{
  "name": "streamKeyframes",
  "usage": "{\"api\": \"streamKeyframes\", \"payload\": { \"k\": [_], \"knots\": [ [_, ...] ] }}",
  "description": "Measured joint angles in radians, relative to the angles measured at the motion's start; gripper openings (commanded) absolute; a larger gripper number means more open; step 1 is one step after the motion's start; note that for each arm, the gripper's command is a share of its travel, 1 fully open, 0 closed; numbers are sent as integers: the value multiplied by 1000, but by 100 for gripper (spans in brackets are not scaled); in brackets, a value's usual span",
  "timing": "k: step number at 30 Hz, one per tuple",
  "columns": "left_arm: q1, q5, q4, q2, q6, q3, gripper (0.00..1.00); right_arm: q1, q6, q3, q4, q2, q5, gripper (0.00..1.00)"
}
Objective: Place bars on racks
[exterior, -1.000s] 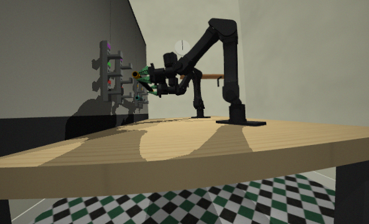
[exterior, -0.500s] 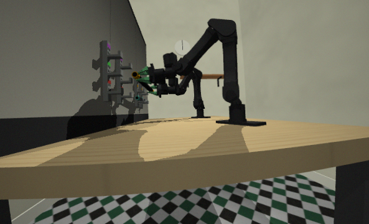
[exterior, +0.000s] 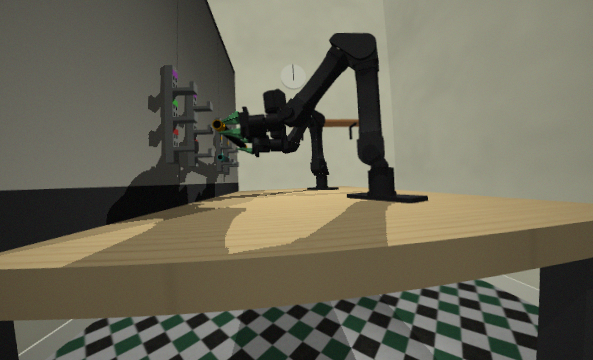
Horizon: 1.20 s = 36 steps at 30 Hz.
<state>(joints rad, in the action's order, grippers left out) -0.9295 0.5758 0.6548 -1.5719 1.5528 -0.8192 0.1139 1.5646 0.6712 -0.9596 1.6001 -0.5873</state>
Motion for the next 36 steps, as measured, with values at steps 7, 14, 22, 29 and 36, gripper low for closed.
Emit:
{"api": "streamKeyframes", "payload": {
  "k": [7, 14, 22, 29, 36],
  "knots": [
    [-1, -4, 55, -21, 10, 24, 43, 0, 6, -4, 21, 0, 0, 0],
    [-1, -11, 69, -22, 12, 26, 58, 0, 6, -14, 19, 1, -2, 0],
    [0, -11, 71, -23, 13, 26, 72, 0, 4, -22, -4, 19, -3, 0],
    [-1, -12, 80, -22, 13, 26, 87, 0, 5, -25, -4, 24, -2, 0],
    [-1, -12, 89, -22, 14, 26, 100, 0, 11, -27, -4, 27, -2, 0]
  ]
}}
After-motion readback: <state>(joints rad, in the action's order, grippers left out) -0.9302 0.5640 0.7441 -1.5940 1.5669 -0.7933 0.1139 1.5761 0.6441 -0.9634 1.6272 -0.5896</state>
